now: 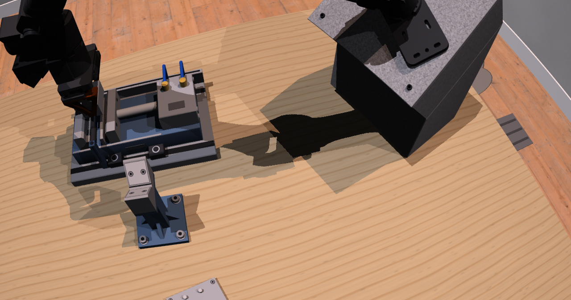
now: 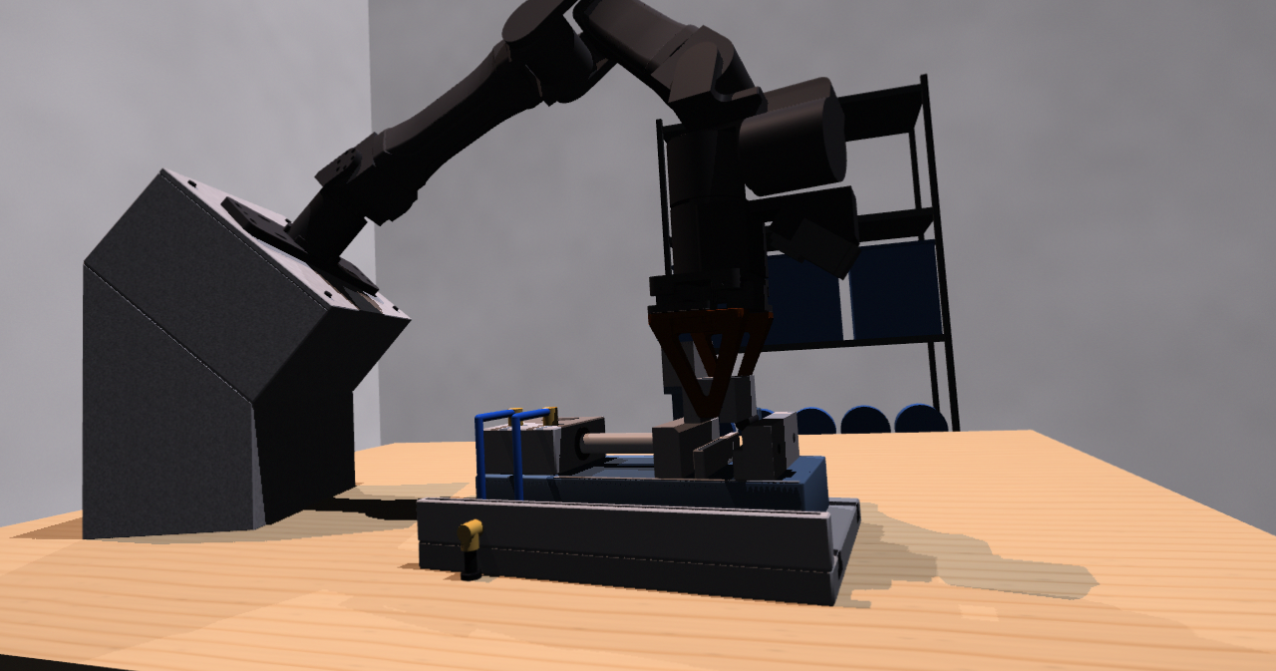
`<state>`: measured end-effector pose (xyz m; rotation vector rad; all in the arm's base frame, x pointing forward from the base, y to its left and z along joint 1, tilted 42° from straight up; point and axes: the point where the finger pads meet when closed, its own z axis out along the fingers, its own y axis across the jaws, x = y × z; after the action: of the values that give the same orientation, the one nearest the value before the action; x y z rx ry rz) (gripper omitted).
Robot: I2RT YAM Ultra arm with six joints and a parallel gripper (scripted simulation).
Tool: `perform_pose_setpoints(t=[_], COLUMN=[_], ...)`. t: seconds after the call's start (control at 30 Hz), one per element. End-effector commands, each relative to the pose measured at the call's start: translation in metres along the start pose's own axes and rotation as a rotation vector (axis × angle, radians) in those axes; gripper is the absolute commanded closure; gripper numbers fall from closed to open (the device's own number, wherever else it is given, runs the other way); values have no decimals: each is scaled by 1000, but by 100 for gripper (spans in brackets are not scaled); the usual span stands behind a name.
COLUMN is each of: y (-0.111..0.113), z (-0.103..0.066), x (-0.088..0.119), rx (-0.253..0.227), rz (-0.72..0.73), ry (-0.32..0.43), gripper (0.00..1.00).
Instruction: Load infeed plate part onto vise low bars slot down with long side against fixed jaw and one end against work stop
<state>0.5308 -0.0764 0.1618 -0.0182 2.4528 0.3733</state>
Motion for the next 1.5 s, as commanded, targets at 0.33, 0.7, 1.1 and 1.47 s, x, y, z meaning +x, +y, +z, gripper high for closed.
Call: perform_pose_setpoints(t=[0.33,0.7,1.1,1.47], y=[-4,-5,-5,-5], z=[-12,-12,-12,-12], x=[-11,-10,-10,-10], rx=[19,20,20,20], rz=[-2,3,3,3], ry=[-42,-37,-37,-37], gripper=[100,100,100,100])
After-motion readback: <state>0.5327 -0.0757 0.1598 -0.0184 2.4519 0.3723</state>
